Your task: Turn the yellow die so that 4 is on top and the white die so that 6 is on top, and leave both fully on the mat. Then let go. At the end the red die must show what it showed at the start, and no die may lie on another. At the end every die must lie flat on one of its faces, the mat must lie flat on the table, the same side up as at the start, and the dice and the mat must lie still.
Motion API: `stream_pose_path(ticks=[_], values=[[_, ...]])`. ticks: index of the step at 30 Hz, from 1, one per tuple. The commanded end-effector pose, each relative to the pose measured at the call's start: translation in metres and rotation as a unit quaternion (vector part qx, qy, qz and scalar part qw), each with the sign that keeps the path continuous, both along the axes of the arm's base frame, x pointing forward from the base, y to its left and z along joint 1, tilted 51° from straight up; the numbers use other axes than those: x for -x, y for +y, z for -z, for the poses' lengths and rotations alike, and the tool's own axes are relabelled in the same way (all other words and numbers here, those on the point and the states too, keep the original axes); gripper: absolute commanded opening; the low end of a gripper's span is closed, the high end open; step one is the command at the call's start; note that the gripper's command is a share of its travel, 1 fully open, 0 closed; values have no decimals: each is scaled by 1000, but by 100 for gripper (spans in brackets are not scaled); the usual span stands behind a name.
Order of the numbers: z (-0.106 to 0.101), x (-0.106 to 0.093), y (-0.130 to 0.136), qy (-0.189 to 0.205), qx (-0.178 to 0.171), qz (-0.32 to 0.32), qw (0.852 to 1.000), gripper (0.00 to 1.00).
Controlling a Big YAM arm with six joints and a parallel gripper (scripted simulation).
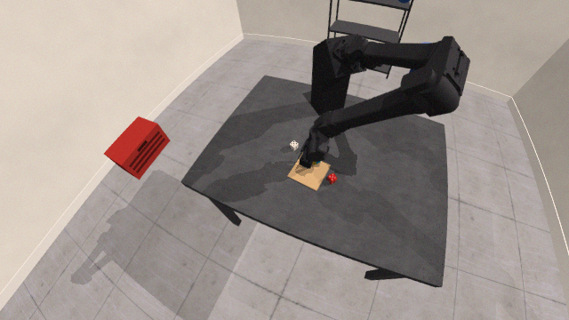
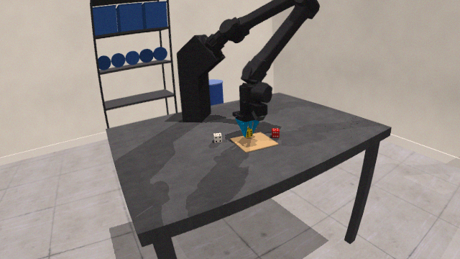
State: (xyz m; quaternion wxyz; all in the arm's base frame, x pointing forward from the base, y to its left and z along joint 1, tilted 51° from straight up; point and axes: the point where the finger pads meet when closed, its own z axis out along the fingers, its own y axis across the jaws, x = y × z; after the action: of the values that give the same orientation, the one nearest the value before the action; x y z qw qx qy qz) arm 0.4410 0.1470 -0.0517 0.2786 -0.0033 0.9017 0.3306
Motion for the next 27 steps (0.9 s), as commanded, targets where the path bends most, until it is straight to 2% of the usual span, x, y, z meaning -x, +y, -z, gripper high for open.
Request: stream_pose_path(ticks=[1,27], values=[[0,0,-3,-3,2,0,1000,25],[4,1,-8,3,3,5,1000,25]])
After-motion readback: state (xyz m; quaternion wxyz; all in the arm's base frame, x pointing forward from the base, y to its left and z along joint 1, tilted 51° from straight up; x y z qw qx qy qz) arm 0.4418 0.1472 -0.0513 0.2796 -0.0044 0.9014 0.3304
